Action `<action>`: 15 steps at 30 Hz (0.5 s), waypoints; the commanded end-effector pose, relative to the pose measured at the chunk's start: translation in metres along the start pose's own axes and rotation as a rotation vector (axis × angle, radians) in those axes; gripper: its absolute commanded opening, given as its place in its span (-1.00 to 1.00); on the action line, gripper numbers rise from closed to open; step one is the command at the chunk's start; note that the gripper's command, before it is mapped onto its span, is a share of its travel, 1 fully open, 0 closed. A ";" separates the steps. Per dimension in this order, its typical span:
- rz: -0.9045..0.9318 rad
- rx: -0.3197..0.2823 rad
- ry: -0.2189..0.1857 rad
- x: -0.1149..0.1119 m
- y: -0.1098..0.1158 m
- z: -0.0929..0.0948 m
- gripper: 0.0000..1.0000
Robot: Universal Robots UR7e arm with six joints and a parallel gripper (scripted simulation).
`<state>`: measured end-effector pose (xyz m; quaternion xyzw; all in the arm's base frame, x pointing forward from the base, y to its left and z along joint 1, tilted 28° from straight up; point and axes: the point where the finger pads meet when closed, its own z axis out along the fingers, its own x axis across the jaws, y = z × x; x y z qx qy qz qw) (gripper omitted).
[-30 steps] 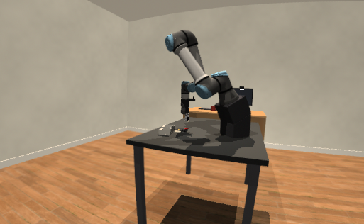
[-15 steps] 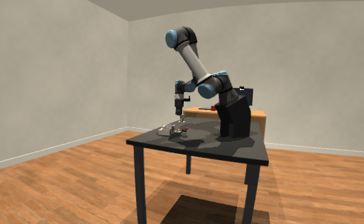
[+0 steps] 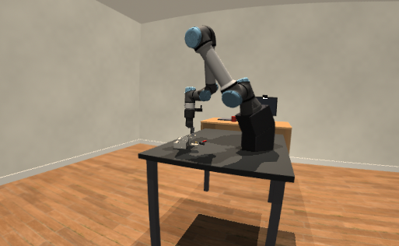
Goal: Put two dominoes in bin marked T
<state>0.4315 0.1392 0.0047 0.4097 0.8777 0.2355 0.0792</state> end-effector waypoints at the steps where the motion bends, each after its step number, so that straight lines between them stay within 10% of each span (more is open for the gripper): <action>1: -0.157 0.002 0.000 0.014 0.019 0.001 -0.02; 15: -0.526 -0.003 0.001 0.064 0.079 0.001 -0.02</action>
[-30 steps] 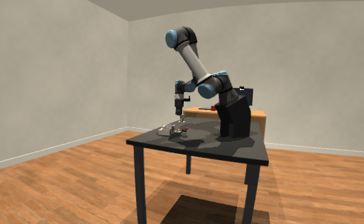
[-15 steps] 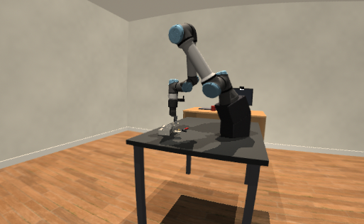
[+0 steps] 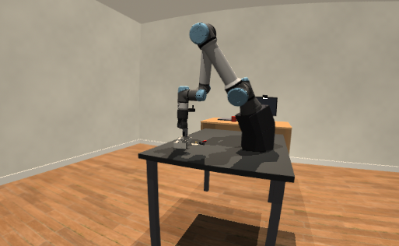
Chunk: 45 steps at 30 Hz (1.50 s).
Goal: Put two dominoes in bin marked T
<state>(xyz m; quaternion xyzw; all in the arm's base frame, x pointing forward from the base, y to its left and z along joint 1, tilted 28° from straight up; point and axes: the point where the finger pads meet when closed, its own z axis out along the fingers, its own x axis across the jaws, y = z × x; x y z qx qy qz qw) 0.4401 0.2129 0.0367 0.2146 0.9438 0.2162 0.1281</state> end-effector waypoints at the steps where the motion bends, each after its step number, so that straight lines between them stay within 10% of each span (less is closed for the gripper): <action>1: -0.100 0.003 0.001 0.004 0.021 0.001 -0.02; 25: -0.798 0.015 0.010 0.007 0.028 0.001 -0.02; 45: -0.802 0.015 0.011 0.006 0.027 0.005 -0.02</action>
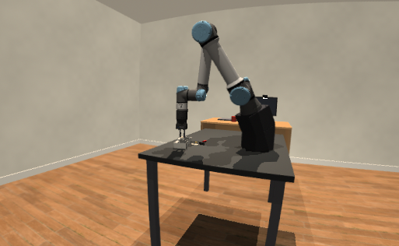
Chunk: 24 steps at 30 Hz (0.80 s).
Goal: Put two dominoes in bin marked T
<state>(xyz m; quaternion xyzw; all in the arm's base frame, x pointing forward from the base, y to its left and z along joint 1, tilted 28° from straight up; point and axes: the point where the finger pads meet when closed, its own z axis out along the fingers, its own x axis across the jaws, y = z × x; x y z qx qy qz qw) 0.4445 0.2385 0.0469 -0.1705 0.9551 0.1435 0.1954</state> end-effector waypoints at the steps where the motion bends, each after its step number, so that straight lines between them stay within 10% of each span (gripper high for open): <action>1: -0.001 0.000 -0.001 0.000 0.000 0.005 -0.02; 24: -0.001 0.000 -0.001 0.000 0.000 0.043 -0.02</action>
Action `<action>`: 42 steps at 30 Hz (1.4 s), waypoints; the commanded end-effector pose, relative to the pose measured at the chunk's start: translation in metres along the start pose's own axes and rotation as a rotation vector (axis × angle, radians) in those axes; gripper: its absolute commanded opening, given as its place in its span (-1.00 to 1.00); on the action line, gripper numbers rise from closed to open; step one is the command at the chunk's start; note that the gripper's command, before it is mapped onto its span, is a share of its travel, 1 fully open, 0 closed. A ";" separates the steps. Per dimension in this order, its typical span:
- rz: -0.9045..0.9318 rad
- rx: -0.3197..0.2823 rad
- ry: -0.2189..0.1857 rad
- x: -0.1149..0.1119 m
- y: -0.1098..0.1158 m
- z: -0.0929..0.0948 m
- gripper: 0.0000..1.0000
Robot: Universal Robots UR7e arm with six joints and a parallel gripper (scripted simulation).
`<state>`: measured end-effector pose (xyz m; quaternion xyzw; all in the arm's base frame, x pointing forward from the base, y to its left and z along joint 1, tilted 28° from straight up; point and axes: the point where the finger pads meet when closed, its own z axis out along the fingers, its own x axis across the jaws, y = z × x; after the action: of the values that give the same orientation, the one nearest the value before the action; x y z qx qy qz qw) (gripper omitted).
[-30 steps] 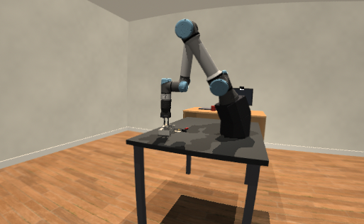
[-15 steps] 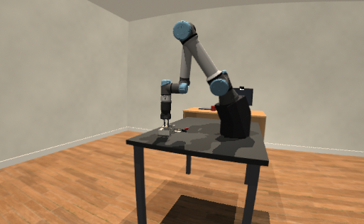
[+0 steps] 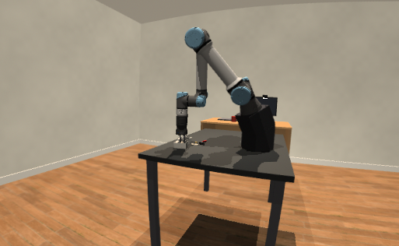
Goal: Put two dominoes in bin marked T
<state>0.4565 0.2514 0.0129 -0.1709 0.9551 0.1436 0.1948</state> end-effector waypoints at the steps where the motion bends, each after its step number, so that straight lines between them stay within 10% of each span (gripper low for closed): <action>1: 0.000 0.000 -0.002 -0.001 0.000 0.006 -0.02; 13: 0.000 0.000 -0.002 -0.001 0.000 0.006 -0.02; 14: 0.000 0.000 -0.002 -0.001 0.000 0.006 0.31; 42: 0.000 0.000 -0.002 -0.001 0.000 -0.006 0.31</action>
<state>0.4567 0.2516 0.0137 -0.1707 0.9551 0.1435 0.1952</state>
